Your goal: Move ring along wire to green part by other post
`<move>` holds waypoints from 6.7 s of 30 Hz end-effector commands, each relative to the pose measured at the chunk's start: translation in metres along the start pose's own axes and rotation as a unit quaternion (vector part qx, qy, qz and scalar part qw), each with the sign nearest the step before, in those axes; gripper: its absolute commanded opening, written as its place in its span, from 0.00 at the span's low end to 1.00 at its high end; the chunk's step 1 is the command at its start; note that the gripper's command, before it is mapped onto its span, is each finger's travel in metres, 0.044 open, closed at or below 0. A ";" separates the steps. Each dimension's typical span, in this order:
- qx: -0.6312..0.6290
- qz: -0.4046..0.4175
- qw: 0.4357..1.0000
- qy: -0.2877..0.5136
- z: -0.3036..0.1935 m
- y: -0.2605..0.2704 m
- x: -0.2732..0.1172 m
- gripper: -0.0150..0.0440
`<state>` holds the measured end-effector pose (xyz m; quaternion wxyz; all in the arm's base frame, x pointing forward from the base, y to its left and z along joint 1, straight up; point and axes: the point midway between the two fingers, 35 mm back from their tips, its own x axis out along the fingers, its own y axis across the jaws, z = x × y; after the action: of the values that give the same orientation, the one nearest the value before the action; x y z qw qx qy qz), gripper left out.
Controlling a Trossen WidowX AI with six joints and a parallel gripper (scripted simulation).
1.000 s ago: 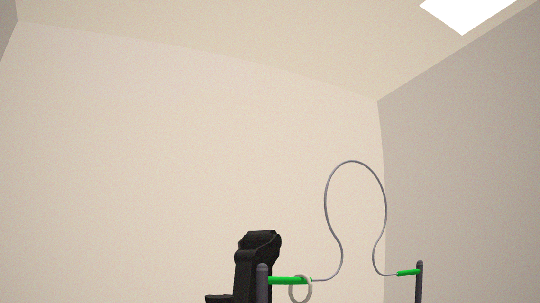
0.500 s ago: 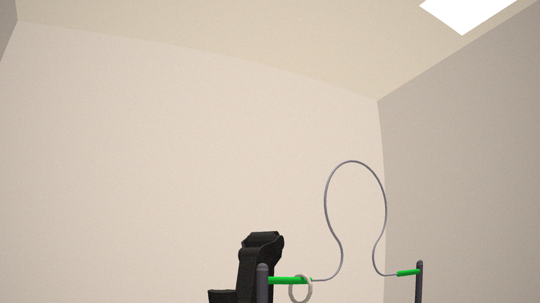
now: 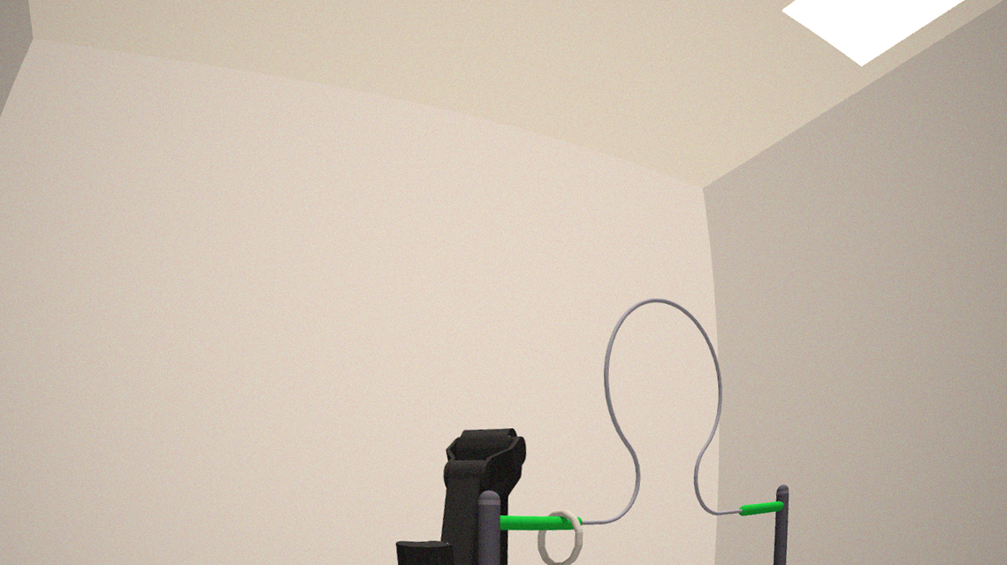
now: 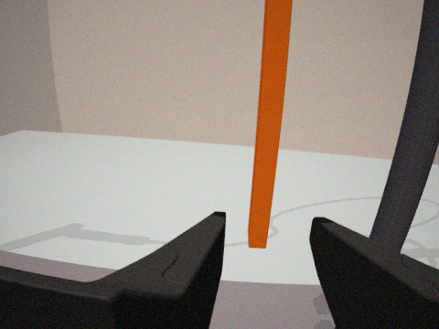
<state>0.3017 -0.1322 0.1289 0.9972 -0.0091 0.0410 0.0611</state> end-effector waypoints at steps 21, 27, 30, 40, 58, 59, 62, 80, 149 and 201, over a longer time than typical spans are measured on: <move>-0.002 -0.002 1.000 -0.006 0.004 -0.001 0.039 0.53; -0.002 -0.002 1.000 -0.007 0.004 0.001 0.048 0.53; -0.002 -0.002 1.000 -0.007 0.004 0.001 0.049 0.53; -0.002 -0.002 1.000 -0.007 0.004 0.001 0.049 0.53; -0.001 0.001 1.000 -0.005 0.002 0.002 0.048 0.48; -0.001 0.001 1.000 -0.005 0.002 0.002 0.048 0.44; -0.001 0.001 1.000 -0.005 0.002 0.002 0.048 0.30; -0.002 -0.001 1.000 -0.005 0.009 0.002 0.048 0.00; 0.031 0.002 1.000 -0.002 0.017 0.048 0.048 0.00; 0.411 0.092 0.899 0.124 0.078 0.167 0.009 0.00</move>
<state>0.2995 0.0333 0.1917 0.8978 0.3829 0.1825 0.1184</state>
